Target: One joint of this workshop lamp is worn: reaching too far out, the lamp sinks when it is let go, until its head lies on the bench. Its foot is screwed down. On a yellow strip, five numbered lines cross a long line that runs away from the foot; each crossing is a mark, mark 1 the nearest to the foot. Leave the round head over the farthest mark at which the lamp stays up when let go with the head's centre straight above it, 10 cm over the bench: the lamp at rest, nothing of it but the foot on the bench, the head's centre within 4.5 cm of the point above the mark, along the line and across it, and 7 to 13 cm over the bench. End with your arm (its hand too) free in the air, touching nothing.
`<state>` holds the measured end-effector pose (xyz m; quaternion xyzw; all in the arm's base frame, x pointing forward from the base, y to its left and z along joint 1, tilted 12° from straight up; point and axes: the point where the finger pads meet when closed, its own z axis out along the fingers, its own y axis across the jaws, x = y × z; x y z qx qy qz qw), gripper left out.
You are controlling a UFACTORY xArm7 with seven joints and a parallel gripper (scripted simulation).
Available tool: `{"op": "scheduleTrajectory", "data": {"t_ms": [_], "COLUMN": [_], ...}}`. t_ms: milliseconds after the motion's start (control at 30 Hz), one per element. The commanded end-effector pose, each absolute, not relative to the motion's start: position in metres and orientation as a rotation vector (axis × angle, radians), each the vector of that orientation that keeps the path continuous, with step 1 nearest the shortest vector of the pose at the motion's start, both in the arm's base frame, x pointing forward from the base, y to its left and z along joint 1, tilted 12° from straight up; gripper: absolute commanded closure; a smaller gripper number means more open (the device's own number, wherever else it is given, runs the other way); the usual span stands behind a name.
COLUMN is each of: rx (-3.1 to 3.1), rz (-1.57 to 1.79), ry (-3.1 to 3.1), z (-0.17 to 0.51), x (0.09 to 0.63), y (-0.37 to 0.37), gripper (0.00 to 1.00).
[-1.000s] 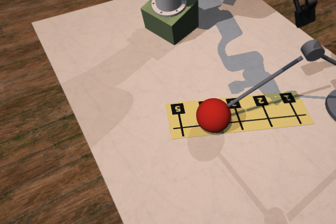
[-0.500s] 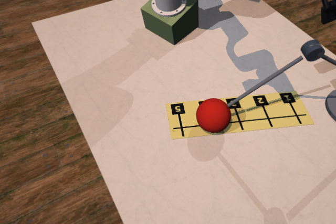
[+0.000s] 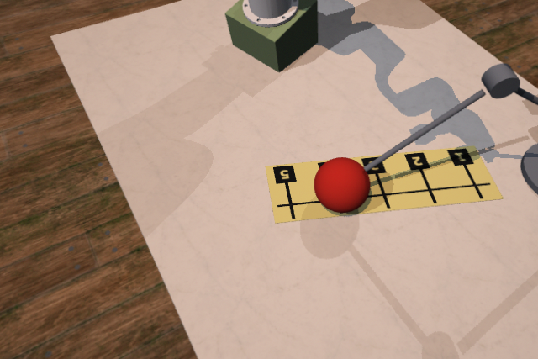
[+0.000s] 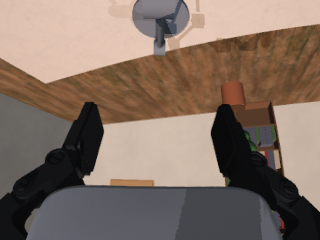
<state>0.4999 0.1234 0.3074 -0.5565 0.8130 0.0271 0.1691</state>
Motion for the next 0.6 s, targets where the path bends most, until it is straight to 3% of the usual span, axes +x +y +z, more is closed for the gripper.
{"op": "scheduleTrajectory", "data": {"t_ms": [0, 567], "rx": [-1.585, -1.622], "rz": [0.074, 0.003], "ry": [2.308, 2.377], "z": [0.307, 0.303], "x": [0.506, 0.517], "y": [0.137, 0.167], "gripper": [0.00, 0.00]}}
